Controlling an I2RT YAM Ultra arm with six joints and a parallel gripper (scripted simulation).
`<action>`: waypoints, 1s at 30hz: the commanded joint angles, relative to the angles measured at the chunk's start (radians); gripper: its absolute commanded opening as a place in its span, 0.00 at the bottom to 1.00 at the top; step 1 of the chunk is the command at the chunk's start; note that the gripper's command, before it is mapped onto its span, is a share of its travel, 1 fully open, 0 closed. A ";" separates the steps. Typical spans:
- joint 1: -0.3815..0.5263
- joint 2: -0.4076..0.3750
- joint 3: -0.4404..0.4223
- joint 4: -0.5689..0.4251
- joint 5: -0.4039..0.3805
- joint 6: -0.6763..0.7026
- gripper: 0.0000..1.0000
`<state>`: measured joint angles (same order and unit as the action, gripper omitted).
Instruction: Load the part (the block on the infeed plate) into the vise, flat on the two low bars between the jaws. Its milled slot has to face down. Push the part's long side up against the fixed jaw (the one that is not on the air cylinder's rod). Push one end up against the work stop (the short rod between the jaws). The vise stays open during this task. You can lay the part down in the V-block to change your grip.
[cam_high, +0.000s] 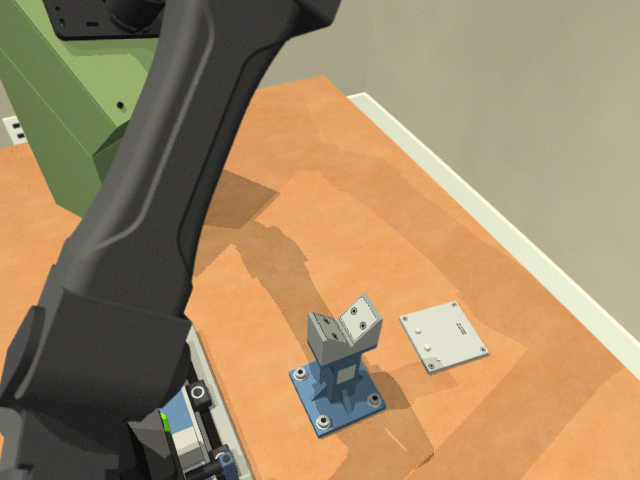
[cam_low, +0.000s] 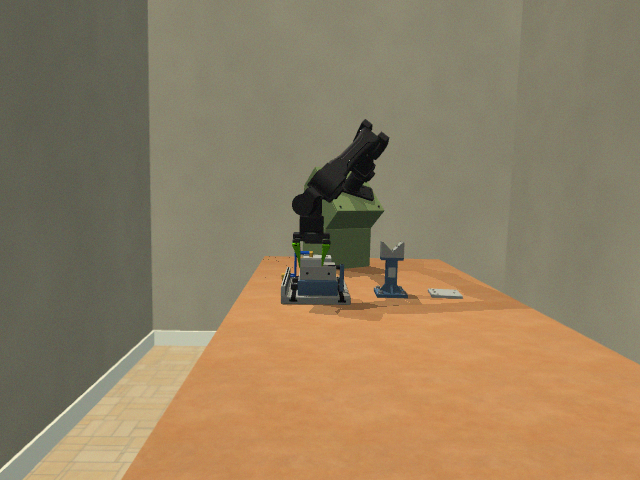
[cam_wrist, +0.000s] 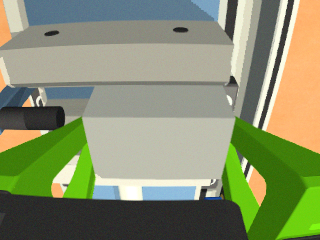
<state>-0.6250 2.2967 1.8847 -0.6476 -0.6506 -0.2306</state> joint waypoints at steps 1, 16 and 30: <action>-0.018 -0.013 0.031 -0.003 0.004 -0.002 0.00; -0.018 0.001 0.035 -0.007 0.003 -0.004 0.00; -0.018 -0.010 0.038 -0.006 0.003 -0.005 0.00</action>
<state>-0.6250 2.2997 1.8942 -0.6510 -0.6498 -0.2306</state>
